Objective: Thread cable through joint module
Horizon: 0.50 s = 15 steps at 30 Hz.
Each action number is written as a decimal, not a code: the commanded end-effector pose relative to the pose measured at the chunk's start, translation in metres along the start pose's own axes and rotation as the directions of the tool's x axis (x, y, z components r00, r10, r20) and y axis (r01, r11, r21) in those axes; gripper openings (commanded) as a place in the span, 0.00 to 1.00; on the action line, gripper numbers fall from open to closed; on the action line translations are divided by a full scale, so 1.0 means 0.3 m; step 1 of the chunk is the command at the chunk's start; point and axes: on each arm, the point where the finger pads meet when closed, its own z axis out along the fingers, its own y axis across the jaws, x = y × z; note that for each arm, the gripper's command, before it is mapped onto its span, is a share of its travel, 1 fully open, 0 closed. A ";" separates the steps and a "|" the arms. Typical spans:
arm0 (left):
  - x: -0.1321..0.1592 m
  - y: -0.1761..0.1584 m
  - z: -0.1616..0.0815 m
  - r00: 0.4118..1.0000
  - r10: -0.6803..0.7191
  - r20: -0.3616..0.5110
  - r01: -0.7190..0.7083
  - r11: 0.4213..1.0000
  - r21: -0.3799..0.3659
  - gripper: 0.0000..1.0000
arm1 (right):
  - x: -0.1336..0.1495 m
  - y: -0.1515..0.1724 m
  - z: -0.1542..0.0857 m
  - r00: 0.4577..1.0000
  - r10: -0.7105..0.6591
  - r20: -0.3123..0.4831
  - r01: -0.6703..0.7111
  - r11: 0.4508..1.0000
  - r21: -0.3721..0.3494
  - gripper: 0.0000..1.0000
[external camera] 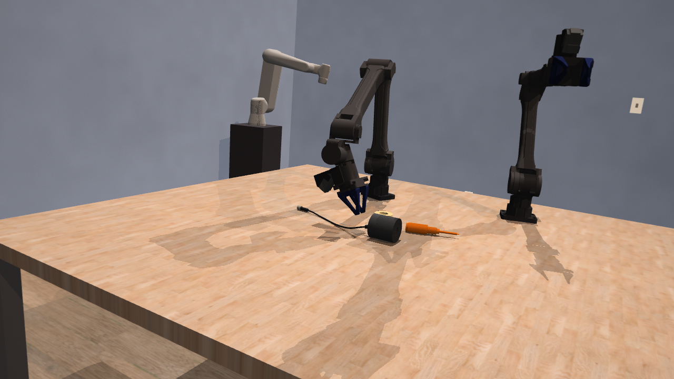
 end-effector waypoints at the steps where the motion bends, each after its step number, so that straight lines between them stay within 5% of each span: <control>1: -0.071 0.001 -0.005 0.999 0.005 0.042 -0.005 1.000 0.000 0.46 | 0.013 0.012 -0.032 0.999 0.048 -0.013 -0.048 0.998 -0.034 0.32; 4: -0.071 0.001 -0.005 0.999 0.005 0.042 -0.005 1.000 0.000 0.46 | -0.030 0.004 0.031 0.999 0.040 0.002 -0.040 0.999 -0.001 0.32; 15: -0.071 0.001 -0.005 0.999 0.005 0.042 -0.005 1.000 0.000 0.46 | -0.048 0.004 0.067 1.000 0.019 0.000 -0.019 1.000 0.002 0.32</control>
